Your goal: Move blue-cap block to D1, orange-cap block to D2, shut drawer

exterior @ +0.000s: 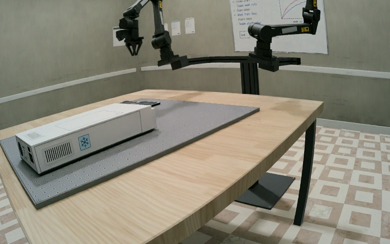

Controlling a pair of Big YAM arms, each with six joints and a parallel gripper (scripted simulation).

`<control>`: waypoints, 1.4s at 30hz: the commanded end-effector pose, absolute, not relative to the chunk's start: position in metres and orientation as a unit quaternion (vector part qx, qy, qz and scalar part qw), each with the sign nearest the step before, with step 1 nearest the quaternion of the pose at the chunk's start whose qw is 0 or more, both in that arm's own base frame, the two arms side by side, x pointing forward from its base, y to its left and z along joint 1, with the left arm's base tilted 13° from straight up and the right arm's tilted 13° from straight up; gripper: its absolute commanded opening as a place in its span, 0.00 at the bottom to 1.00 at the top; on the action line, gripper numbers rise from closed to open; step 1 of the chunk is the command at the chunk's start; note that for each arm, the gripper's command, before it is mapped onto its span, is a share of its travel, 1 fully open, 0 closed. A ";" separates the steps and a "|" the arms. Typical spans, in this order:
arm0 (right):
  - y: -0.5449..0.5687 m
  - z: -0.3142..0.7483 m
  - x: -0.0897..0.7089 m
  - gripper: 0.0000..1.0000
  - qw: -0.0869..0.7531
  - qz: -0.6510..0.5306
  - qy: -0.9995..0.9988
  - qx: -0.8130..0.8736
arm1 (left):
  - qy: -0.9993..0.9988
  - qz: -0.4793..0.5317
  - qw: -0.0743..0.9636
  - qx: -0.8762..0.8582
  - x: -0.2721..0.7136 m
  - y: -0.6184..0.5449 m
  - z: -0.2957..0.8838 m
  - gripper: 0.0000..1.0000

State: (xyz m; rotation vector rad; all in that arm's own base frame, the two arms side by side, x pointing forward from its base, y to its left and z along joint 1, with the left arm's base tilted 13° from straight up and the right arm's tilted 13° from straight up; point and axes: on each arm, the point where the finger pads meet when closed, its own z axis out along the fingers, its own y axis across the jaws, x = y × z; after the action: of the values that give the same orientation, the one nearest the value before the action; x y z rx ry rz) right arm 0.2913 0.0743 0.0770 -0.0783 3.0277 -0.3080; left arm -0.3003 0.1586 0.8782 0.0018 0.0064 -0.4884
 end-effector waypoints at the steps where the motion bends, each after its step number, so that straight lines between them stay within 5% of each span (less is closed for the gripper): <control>1: 0.063 0.100 0.308 0.28 0.054 -0.099 0.993 -0.024 | 0.020 -0.243 0.970 0.006 -0.279 0.148 0.886 0.00; 42: 0.029 0.084 0.295 0.28 0.048 -0.101 0.993 -0.027 | 0.020 -0.243 0.970 0.006 -0.279 0.148 0.886 0.00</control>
State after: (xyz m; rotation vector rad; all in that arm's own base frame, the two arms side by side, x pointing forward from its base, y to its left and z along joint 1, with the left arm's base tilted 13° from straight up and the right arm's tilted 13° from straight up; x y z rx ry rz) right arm 0.2943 0.0291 0.0882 -0.0594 3.0234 -0.3106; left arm -0.3003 0.1586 0.8782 0.0018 0.0064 -0.4884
